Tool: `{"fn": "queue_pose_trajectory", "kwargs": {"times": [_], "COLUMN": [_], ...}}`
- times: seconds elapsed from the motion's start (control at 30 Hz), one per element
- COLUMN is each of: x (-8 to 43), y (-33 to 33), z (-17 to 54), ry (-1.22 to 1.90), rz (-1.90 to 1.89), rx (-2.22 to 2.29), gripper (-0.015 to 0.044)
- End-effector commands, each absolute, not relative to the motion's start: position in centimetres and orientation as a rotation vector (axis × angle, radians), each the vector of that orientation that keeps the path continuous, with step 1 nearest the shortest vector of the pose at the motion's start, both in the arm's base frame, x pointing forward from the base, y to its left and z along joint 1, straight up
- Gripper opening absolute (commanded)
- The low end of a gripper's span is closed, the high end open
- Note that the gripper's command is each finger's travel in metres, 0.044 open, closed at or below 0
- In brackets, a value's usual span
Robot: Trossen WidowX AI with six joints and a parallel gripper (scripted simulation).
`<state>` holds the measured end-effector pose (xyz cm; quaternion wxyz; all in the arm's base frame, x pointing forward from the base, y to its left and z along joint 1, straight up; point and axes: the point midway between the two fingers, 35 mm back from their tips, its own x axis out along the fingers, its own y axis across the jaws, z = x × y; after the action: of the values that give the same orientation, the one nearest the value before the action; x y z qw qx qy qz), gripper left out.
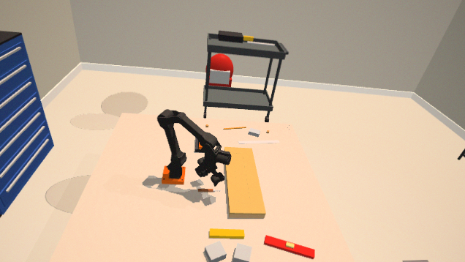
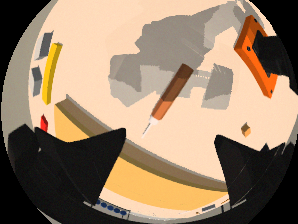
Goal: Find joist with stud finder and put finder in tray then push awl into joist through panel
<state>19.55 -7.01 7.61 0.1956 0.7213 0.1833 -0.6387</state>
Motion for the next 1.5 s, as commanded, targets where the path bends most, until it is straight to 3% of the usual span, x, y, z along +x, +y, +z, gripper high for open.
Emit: {"fn": "queue_pose_trajectory", "kwargs": {"times": [0.0, 1.47], "x": [16.2, 15.3], "y": [-9.1, -9.0], "z": [6.6, 3.3], "ry": [0.077, 0.077], "rz": [-2.081, -2.082], "rx": [2.271, 2.27], "gripper": [0.044, 0.044]}}
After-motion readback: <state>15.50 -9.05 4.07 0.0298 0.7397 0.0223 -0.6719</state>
